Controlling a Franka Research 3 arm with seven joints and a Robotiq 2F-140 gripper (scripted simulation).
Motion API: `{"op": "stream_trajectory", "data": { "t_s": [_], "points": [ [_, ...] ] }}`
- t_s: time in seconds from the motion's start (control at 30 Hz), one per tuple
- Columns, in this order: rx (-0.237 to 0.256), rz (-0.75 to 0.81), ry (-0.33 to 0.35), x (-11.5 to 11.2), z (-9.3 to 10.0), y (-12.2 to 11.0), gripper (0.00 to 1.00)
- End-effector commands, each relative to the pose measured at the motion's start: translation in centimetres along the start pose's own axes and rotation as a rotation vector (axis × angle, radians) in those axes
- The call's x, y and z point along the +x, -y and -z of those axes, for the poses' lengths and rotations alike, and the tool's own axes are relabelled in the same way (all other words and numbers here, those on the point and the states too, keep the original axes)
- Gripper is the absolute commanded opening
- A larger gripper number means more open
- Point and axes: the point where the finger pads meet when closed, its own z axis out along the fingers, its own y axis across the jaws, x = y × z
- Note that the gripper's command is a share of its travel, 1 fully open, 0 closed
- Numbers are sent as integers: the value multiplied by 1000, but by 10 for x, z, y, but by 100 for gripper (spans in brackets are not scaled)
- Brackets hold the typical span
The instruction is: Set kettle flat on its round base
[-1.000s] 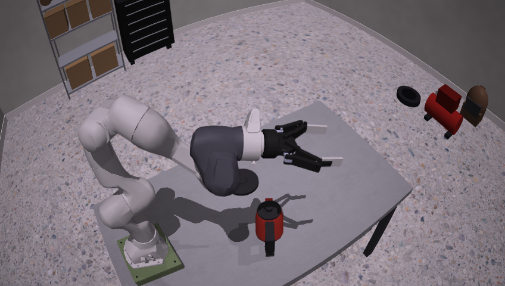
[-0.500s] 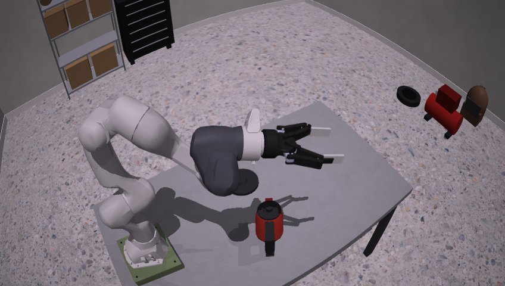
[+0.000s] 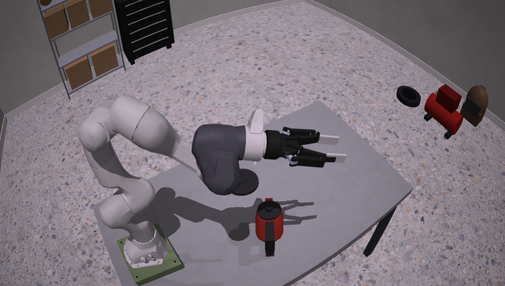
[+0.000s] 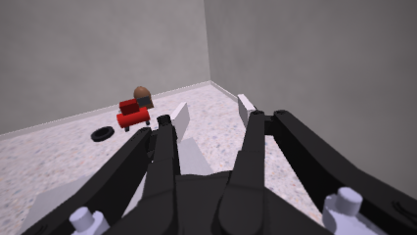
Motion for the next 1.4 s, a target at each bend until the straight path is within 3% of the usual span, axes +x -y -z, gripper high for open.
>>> {"op": "stream_trajectory", "data": {
  "t_s": [0.0, 0.4, 0.47, 0.8, 0.97, 1.03, 1.07, 1.37],
  "points": [
    [-43, -59, 30, -5, -6, -12, 47],
    [-253, -336, 173, -43, -20, -62, 47],
    [-253, -336, 173, -43, -20, -62, 47],
    [-475, -662, 350, -110, -12, -91, 47],
    [-566, -803, 440, -151, 2, -89, 47],
    [-566, -803, 440, -151, 2, -89, 47],
    [-615, -873, 483, -159, 6, -87, 47],
    [-766, -1097, 662, -225, 46, -50, 47]
  ]
}}
